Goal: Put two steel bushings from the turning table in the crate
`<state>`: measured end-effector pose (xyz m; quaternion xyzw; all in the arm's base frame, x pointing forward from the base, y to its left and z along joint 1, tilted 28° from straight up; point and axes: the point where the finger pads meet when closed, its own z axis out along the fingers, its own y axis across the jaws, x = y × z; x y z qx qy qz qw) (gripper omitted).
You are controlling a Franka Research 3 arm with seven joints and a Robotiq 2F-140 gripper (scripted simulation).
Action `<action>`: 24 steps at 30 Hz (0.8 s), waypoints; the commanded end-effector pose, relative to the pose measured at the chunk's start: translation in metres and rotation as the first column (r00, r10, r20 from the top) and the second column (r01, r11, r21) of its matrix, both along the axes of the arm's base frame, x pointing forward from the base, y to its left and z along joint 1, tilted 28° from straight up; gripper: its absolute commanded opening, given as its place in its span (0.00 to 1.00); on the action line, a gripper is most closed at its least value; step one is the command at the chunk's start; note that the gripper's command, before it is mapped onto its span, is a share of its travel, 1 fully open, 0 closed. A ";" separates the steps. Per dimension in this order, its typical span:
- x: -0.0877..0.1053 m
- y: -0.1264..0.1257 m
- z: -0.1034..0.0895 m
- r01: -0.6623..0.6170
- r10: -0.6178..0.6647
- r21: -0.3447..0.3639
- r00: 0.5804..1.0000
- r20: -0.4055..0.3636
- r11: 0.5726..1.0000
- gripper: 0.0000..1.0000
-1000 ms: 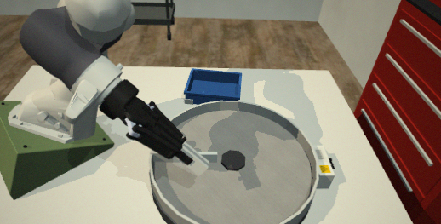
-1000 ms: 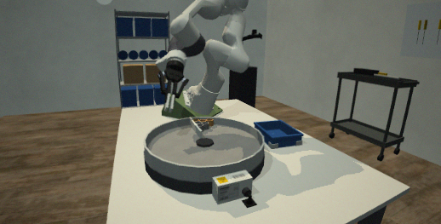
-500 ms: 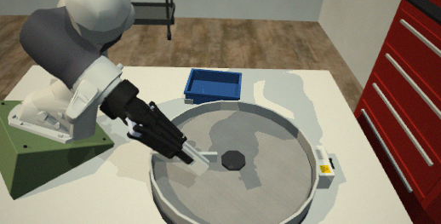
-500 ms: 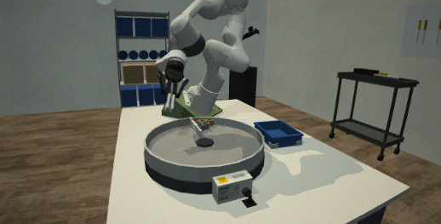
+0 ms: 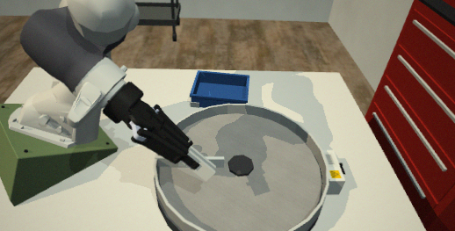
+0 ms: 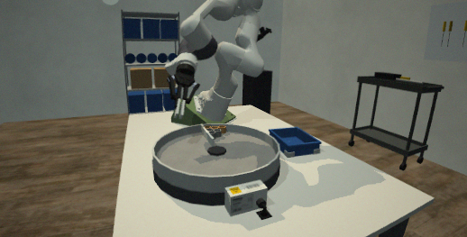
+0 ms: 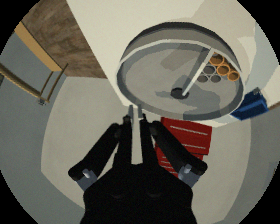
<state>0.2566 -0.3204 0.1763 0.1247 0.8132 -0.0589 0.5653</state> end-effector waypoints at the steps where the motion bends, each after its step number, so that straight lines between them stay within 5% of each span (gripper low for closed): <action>1: 0.001 0.039 -0.016 -0.062 0.064 0.048 0.998 -0.029 0.997 0.06; 24: -0.002 0.059 -0.020 -0.104 0.108 0.079 0.993 -0.044 0.991 0.06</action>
